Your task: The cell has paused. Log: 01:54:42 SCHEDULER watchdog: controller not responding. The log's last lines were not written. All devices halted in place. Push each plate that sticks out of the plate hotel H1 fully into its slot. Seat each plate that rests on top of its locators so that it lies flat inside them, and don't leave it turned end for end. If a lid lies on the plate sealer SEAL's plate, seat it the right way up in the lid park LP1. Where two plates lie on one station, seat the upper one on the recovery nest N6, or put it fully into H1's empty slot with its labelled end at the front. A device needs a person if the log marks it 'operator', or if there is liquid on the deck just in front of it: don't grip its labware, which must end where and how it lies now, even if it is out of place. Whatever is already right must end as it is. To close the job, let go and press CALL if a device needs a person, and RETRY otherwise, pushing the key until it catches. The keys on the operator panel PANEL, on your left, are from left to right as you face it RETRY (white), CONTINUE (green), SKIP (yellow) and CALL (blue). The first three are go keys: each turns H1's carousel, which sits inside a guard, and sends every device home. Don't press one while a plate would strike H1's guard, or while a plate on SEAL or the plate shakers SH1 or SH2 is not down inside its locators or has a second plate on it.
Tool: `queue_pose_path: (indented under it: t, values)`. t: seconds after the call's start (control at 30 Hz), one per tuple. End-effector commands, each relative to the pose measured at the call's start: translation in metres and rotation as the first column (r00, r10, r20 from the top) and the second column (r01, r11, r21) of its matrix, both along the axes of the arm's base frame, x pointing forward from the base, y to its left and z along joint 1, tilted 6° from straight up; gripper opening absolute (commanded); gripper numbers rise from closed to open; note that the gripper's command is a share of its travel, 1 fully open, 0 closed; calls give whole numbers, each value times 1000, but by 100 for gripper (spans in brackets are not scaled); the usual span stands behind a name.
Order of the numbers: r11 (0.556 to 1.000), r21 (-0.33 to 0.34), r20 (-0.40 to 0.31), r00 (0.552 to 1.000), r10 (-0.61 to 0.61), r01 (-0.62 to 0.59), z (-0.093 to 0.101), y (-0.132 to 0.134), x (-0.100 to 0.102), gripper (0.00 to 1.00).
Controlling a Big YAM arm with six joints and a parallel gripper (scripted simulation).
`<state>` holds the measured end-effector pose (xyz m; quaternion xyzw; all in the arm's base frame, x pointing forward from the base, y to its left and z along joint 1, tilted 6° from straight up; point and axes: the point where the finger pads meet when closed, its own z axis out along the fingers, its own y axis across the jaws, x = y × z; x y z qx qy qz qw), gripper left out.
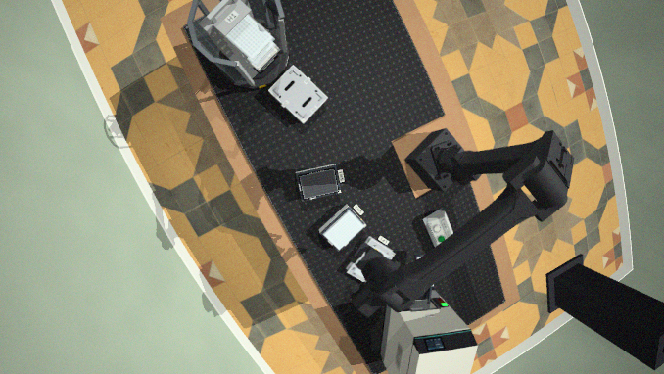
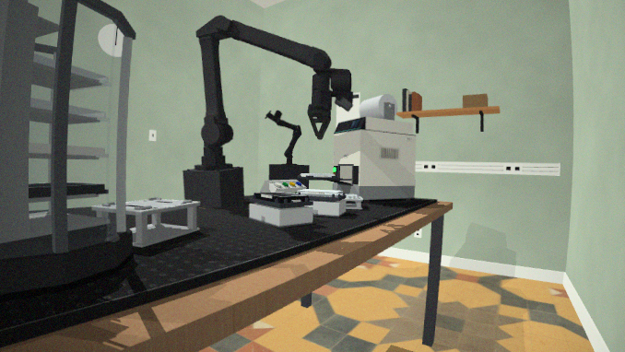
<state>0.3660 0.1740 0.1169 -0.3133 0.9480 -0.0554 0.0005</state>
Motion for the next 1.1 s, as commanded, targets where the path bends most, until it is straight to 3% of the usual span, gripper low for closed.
queue_pose_path:
  t: [0.0,0.9,1.07]
  values:
    - [1000,25,41,999,-8,7,11,13,-5,100]
    - [1000,28,35,999,-8,7,3,63,-64,100]
    - [984,18,17,984,179,-179,1,69,-80,100]
